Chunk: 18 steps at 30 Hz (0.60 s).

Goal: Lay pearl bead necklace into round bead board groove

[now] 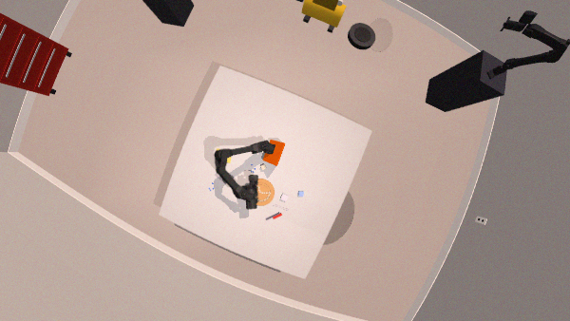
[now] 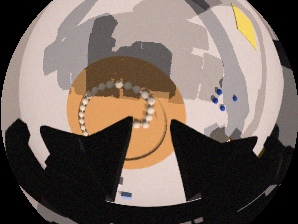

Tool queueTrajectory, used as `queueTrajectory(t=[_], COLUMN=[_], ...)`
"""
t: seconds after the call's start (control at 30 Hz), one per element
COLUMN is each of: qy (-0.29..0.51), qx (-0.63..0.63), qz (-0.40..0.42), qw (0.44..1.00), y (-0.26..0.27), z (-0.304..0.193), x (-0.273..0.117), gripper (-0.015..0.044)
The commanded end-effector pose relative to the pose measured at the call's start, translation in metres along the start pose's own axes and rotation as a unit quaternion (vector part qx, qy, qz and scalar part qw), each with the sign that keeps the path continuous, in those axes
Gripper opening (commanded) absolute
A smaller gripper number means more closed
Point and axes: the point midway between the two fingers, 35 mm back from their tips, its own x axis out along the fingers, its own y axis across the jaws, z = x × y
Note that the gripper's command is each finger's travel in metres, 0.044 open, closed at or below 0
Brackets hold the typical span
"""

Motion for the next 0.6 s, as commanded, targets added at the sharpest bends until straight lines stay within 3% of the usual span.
queueTrajectory(t=[0.0, 0.57], qy=[0.003, 0.003], qx=[0.029, 0.03], qz=[-0.002, 0.002], qw=[1.0, 1.0], y=[0.0, 0.003], z=[0.0, 0.0], x=[-0.003, 0.011], gripper=[0.012, 0.012])
